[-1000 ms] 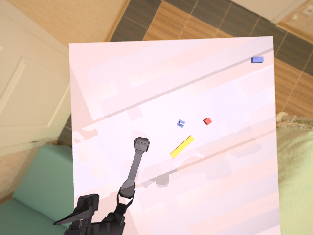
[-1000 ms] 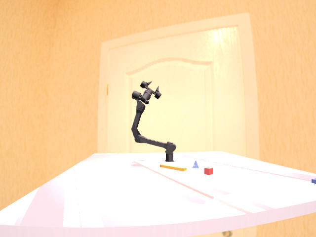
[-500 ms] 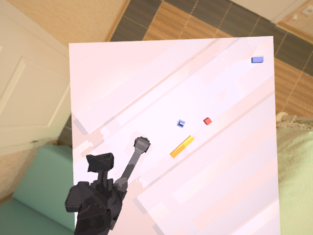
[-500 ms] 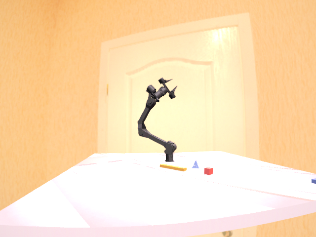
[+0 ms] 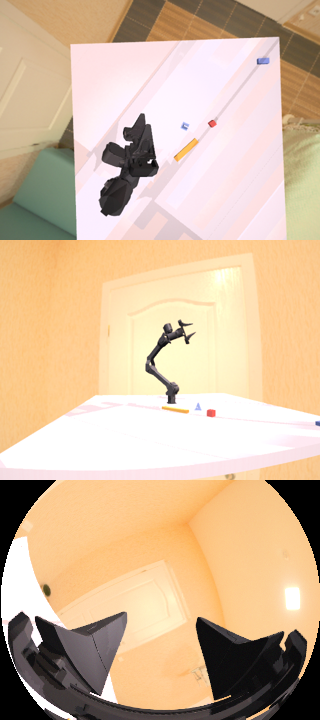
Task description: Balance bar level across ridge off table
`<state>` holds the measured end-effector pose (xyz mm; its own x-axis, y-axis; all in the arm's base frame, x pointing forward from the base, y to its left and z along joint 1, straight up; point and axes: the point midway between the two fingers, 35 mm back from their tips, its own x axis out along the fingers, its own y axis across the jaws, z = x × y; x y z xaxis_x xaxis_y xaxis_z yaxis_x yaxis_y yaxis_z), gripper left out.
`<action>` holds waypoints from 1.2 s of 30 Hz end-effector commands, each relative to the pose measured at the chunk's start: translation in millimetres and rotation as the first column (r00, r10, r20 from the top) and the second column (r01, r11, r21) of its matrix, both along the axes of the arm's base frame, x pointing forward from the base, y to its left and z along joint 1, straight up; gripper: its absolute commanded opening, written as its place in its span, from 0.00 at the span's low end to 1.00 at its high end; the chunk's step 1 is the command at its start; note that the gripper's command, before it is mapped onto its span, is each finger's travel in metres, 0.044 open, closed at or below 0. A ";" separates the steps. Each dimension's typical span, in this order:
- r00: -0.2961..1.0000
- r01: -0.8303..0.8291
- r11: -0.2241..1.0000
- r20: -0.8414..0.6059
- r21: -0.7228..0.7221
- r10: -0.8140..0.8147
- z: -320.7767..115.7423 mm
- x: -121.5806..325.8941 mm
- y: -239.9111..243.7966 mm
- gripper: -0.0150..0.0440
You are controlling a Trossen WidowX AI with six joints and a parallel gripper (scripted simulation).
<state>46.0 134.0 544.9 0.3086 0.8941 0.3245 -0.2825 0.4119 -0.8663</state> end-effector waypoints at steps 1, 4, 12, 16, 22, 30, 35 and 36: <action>0.991 0.071 0.994 -0.107 -0.084 -0.080 -23.0 36.0 20.5 0.79; 0.974 0.119 0.982 -0.177 -0.144 -0.144 -40.5 60.6 30.1 0.79; 0.881 0.222 0.926 -0.344 -0.306 -0.326 -93.2 123.5 41.8 0.79; 0.809 0.259 0.885 -0.414 -0.387 -0.417 -122.1 152.1 40.3 0.79; 0.673 0.291 0.814 -0.497 -0.503 -0.548 -167.3 189.9 29.9 0.79; 0.447 0.291 0.708 -0.562 -0.644 -0.696 -229.0 227.9 3.4 0.79; 0.288 0.264 0.641 -0.575 -0.721 -0.766 -267.0 243.5 -18.6 0.79; 0.255 0.257 0.628 -0.575 -0.735 -0.777 -274.5 245.8 -23.3 0.79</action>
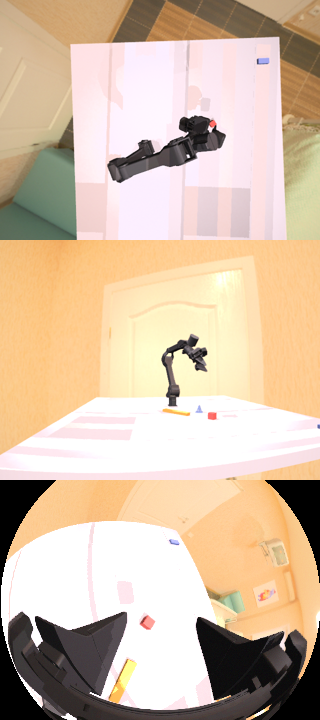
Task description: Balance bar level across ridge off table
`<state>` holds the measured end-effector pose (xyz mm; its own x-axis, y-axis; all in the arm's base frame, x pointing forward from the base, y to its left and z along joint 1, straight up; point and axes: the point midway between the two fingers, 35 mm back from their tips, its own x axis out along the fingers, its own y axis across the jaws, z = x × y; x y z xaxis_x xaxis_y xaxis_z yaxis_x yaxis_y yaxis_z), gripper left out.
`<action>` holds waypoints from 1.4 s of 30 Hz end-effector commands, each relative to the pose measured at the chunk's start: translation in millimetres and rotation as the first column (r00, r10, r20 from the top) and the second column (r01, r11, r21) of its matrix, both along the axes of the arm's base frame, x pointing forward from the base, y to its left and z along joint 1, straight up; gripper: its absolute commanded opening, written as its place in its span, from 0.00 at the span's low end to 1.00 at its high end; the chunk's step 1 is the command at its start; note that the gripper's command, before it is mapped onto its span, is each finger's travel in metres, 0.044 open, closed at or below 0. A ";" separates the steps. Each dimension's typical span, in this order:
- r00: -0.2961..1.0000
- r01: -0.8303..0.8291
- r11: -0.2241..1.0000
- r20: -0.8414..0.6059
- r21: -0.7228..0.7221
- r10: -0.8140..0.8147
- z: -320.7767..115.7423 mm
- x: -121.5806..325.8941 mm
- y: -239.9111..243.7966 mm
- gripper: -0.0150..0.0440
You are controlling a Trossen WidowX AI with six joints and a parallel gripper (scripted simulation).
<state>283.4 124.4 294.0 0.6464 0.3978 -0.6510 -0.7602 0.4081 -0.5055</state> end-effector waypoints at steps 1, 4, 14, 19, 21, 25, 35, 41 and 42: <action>0.989 0.084 0.995 -0.114 -0.047 -0.089 -31.1 10.4 -18.5 0.79; 0.968 0.141 0.986 -0.196 -0.086 -0.155 -52.9 15.0 -33.6 0.79; 0.820 0.292 0.929 -0.440 -0.227 -0.366 -119.8 13.4 -86.4 0.79; 0.706 0.341 0.889 -0.542 -0.305 -0.456 -149.0 3.6 -111.9 0.79; 0.654 0.355 0.872 -0.578 -0.336 -0.489 -159.7 -1.9 -121.7 0.79; 0.561 0.370 0.844 -0.631 -0.388 -0.536 -176.2 -12.6 -137.1 0.79; 0.556 0.371 0.843 -0.633 -0.390 -0.538 -193.0 -11.9 -137.9 0.79; 0.556 0.371 0.843 -0.633 -0.390 -0.538 -222.1 -12.2 -137.9 0.79; 0.556 0.371 0.843 -0.633 -0.390 -0.538 -222.1 -12.2 -137.9 0.79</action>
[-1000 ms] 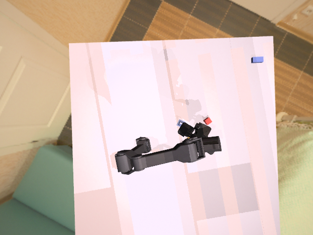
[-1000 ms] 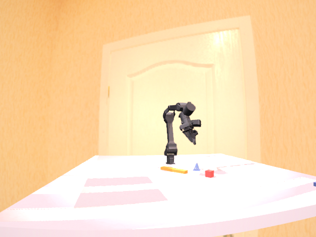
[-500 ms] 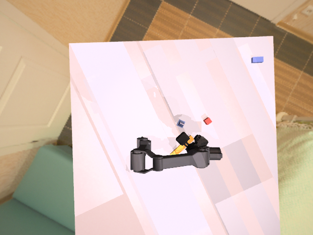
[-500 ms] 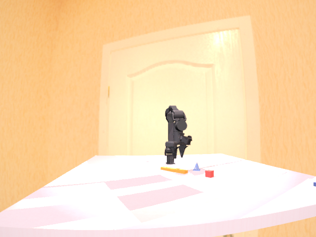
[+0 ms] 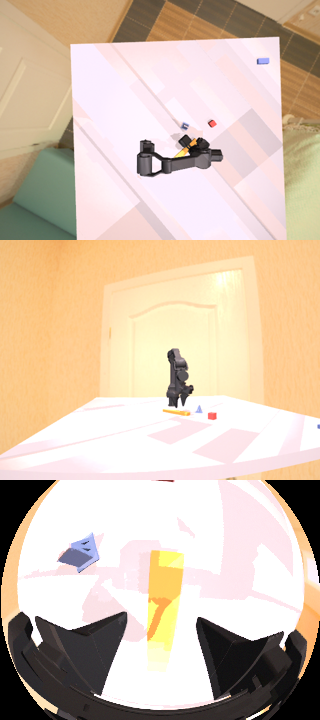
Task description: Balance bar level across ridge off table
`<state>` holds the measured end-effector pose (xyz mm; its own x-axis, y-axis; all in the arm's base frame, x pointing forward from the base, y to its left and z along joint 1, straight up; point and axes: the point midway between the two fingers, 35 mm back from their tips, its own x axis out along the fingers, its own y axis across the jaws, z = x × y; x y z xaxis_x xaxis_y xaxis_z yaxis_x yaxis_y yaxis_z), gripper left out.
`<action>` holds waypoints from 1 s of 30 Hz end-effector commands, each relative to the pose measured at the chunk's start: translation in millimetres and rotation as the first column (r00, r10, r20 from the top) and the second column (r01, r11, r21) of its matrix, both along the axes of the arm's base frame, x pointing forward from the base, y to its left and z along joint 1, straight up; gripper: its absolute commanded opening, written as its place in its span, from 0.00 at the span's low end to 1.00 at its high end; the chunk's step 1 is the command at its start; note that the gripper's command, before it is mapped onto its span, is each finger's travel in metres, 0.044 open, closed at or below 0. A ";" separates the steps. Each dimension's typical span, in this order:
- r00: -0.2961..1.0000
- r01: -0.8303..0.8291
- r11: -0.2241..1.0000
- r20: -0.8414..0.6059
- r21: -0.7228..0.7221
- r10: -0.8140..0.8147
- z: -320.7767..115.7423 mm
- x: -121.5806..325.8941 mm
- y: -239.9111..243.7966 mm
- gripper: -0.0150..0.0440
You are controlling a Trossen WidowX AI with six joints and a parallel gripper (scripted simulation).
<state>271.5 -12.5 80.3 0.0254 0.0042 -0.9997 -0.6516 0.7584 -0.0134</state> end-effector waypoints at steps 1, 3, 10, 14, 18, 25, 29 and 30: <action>1.000 0.005 1.000 -0.002 -0.005 -0.005 -8.4 -0.3 -1.0 0.79; 1.000 0.005 1.000 -0.002 -0.005 -0.005 -8.7 -0.3 -1.0 0.79; 1.000 0.005 1.000 -0.002 -0.005 -0.005 -17.0 0.1 -1.0 0.79; 1.000 0.005 1.000 -0.002 -0.005 -0.005 -23.6 0.3 -1.0 0.79; 1.000 0.005 1.000 -0.002 -0.005 -0.005 -30.2 0.3 -1.0 0.79; 1.000 0.005 1.000 -0.002 -0.005 -0.005 -34.2 0.2 -1.0 0.79; 1.000 0.005 1.000 -0.002 -0.005 -0.005 -34.2 0.2 -1.0 0.79; 1.000 0.005 1.000 -0.002 -0.005 -0.005 -34.2 0.2 -1.0 0.79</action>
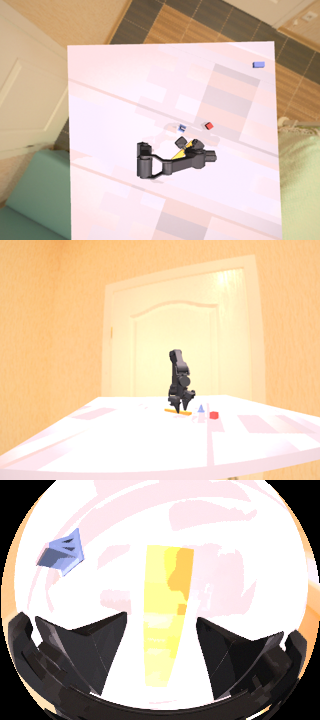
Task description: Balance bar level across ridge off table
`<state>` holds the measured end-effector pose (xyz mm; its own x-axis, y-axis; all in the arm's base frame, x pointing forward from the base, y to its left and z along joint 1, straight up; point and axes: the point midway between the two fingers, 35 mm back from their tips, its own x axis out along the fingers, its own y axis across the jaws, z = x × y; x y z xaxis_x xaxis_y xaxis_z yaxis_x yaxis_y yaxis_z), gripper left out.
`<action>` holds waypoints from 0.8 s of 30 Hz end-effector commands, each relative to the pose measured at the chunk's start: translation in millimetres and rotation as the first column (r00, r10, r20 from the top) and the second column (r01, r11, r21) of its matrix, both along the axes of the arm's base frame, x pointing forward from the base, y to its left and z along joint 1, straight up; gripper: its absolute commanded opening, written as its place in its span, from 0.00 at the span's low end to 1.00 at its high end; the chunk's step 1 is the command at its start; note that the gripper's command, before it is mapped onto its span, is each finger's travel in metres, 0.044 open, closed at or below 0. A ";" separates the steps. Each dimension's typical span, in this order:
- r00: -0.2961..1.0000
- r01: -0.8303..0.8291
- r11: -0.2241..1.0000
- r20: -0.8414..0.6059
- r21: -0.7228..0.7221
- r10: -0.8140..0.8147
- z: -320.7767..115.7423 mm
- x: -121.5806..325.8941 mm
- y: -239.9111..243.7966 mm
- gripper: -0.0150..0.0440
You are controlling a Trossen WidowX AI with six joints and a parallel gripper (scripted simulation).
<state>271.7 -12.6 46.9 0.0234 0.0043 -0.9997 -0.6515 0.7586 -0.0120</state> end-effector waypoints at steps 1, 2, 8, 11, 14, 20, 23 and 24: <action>1.000 0.005 1.000 0.000 -0.005 -0.005 -0.8 0.0 -1.0 0.79; 1.000 0.005 1.000 0.000 -0.005 -0.005 -0.8 0.0 -1.0 0.79; 1.000 0.000 1.000 0.000 0.000 0.000 -0.3 0.0 0.0 0.70; 1.000 0.000 1.000 0.000 0.000 0.000 -0.3 0.0 0.0 0.57; 1.000 0.000 1.000 0.000 0.000 0.000 -0.3 0.0 0.0 0.50; 1.000 0.000 1.000 0.000 0.000 0.000 -0.3 0.0 0.0 0.43; 1.000 0.000 1.000 0.000 0.000 0.000 3.4 0.6 -0.1 0.30; 1.000 0.000 1.000 0.000 0.000 0.000 5.9 1.0 -0.1 0.25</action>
<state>270.7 -12.5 47.2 0.0174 0.0047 -0.9998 -0.6516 0.7585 -0.0078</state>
